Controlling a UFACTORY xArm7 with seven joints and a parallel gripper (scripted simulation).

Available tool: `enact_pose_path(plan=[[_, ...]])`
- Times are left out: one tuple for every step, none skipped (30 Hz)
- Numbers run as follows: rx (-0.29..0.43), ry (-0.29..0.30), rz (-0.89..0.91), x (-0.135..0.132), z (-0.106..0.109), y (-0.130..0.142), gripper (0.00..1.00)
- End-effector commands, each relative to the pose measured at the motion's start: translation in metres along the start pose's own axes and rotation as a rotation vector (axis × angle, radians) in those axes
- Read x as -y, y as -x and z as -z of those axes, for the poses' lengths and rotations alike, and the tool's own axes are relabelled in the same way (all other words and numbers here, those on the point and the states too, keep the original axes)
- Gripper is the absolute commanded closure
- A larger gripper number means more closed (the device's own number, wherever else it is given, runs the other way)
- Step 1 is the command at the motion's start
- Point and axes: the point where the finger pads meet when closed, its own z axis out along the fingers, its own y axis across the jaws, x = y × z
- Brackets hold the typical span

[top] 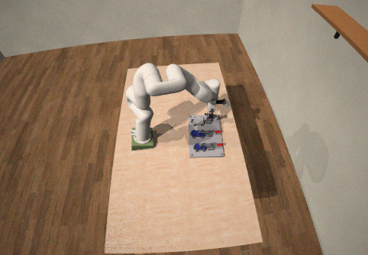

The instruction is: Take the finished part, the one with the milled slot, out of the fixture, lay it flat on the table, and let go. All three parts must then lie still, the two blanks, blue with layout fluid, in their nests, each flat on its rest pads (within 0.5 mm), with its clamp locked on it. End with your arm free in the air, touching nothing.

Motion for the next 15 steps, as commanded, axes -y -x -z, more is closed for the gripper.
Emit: enact_pose_path(plan=[[-0.004,-0.002,0.000,0.0005,0.0008,-0.0013,0.00],[-0.004,-0.002,0.000,0.0005,0.0003,-0.0013,0.00],[-0.004,-0.002,0.000,0.0005,-0.0002,-0.0013,0.00],[-0.004,-0.002,0.000,0.0005,-0.0008,-0.0013,0.00],[-0.004,-0.002,0.000,0.0005,-0.0014,-0.0013,0.00],[-0.004,-0.002,0.000,0.0005,-0.0020,-0.0013,0.00],[-0.004,-0.002,0.000,0.0005,-0.0027,-0.0013,0.00],[-0.004,-0.002,0.000,0.0005,-0.0033,-0.0013,0.00],[-0.004,-0.002,0.000,0.0005,-0.0038,-0.0013,0.00],[-0.004,-0.002,0.000,0.0005,-0.0044,-0.0013,0.00],[-0.004,-0.002,0.000,0.0005,-0.0048,-0.0014,0.00],[-0.004,-0.002,0.000,0.0005,-0.0052,-0.0014,0.00],[-0.004,-0.002,0.000,0.0005,-0.0056,-0.0014,0.00],[-0.004,-0.002,0.000,0.0005,-0.0058,-0.0014,0.00],[-0.004,-0.002,0.000,0.0005,-0.0060,-0.0014,0.00]])
